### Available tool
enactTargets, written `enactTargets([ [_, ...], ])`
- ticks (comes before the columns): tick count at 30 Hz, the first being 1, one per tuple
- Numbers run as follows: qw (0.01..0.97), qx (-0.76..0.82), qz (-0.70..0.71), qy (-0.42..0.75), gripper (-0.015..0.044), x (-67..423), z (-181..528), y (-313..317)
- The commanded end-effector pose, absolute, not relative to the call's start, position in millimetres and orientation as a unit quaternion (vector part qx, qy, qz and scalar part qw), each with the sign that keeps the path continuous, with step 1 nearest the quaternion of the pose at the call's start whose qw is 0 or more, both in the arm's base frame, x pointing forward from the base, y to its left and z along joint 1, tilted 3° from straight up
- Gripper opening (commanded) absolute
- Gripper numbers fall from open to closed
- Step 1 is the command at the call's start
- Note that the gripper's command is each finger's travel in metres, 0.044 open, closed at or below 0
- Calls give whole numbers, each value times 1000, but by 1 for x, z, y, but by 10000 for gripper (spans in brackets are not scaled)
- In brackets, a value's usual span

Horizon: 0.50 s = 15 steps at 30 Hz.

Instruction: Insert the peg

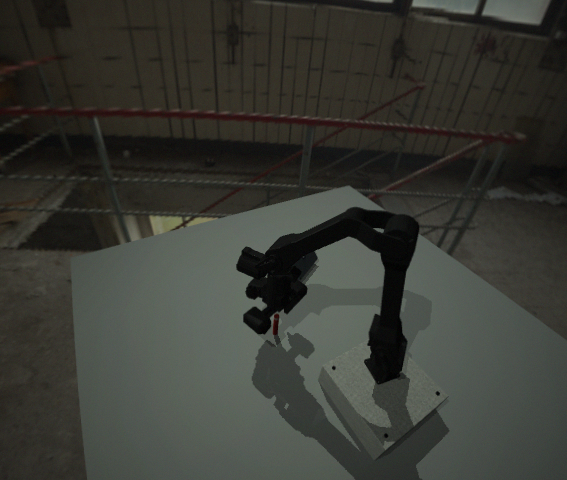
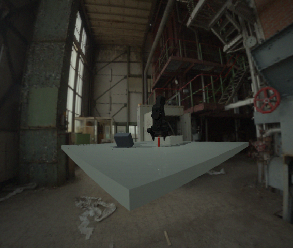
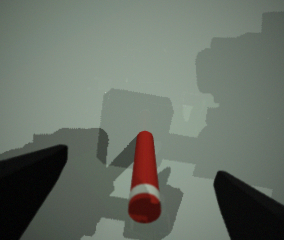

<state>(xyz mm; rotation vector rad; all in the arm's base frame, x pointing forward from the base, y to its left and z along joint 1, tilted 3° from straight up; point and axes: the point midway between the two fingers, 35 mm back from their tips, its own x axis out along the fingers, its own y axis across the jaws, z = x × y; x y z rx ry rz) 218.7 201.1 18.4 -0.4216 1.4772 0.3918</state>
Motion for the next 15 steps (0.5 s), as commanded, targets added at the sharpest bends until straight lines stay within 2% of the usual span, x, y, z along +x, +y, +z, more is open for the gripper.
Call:
enactTargets([
  [1, 700, -193, 174, 665, 440, 218, 10, 199],
  [5, 700, -193, 174, 665, 440, 218, 8, 199],
  [15, 701, -190, 175, 664, 177, 218, 11, 200],
])
